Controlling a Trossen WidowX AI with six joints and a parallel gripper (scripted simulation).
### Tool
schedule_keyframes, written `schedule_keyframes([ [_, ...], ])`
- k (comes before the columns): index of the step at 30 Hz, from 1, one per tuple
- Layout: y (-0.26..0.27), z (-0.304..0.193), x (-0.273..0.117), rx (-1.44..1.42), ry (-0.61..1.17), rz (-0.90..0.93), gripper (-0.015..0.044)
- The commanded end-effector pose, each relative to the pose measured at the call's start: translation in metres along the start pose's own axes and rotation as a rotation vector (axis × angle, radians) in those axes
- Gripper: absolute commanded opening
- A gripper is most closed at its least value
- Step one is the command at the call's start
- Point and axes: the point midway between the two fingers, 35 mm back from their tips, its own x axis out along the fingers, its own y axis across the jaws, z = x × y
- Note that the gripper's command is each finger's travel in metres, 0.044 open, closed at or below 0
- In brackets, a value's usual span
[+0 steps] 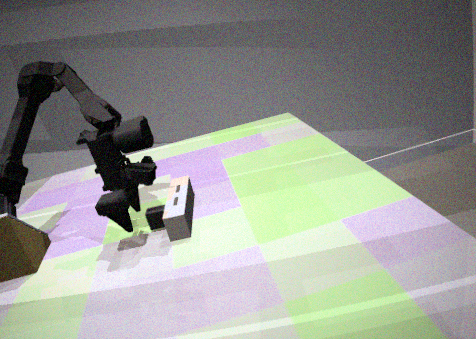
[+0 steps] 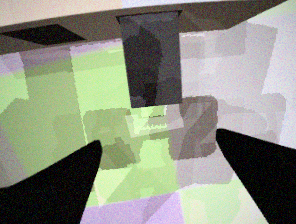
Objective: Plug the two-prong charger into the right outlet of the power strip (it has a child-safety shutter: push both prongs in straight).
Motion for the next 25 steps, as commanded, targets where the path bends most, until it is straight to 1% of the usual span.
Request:
schedule_keyframes([
  [1,-0.002,0.008,-0.023,0.009,-0.183,0.001,0.044],
  [4,-0.002,0.014,-0.05,0.008,-0.385,0.003,0.044],
  [6,-0.002,0.015,-0.061,0.006,-0.47,0.005,0.044],
  [25,-0.002,0.015,-0.063,0.006,-0.481,0.006,0.044],
])
